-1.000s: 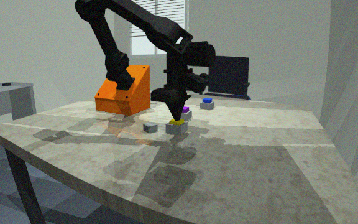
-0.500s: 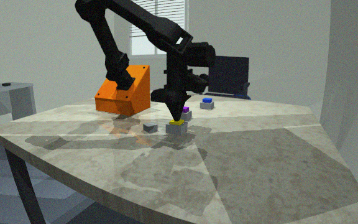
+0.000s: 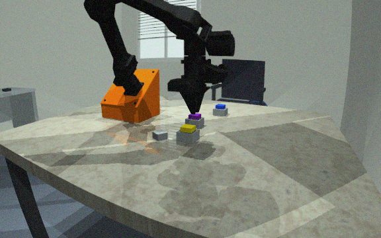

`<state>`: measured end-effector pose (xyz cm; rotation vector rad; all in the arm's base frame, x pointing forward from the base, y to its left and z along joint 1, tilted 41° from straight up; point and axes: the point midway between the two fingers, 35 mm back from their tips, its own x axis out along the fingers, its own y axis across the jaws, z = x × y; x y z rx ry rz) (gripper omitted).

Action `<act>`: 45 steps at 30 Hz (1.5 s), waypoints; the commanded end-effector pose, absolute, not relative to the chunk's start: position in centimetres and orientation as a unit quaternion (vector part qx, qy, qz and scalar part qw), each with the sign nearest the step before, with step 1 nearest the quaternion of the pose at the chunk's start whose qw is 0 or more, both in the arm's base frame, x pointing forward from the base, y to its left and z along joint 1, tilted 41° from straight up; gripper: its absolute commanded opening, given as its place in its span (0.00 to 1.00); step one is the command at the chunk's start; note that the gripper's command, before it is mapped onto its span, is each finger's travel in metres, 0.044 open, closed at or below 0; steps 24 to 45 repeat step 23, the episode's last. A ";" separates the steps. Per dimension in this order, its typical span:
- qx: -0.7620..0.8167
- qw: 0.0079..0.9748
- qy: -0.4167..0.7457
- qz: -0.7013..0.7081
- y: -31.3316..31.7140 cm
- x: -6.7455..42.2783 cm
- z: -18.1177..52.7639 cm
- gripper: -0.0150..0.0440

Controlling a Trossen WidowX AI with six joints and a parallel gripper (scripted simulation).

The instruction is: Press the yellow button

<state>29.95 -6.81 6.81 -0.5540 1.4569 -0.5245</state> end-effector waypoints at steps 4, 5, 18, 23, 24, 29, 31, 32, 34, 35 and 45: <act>-0.238 0.687 0.657 -0.198 4.1 31.6 1.6 0.69; -0.237 0.687 0.659 -0.197 5.9 31.4 0.6 0.73; -0.251 0.677 0.654 -0.225 20.1 23.6 -8.6 0.93; -0.251 0.677 0.654 -0.225 20.1 23.6 -8.6 0.93; -0.251 0.677 0.654 -0.225 20.1 23.6 -8.6 0.93; -0.251 0.677 0.654 -0.225 20.1 23.6 -8.6 0.93; -0.251 0.677 0.654 -0.225 20.1 23.6 -8.6 0.93; -0.251 0.677 0.654 -0.225 20.1 23.6 -8.6 0.93; -0.251 0.677 0.654 -0.225 20.1 23.6 -8.6 0.93; -0.251 0.677 0.654 -0.225 20.1 23.6 -8.6 0.93; -0.251 0.677 0.654 -0.225 20.1 23.6 -8.6 0.93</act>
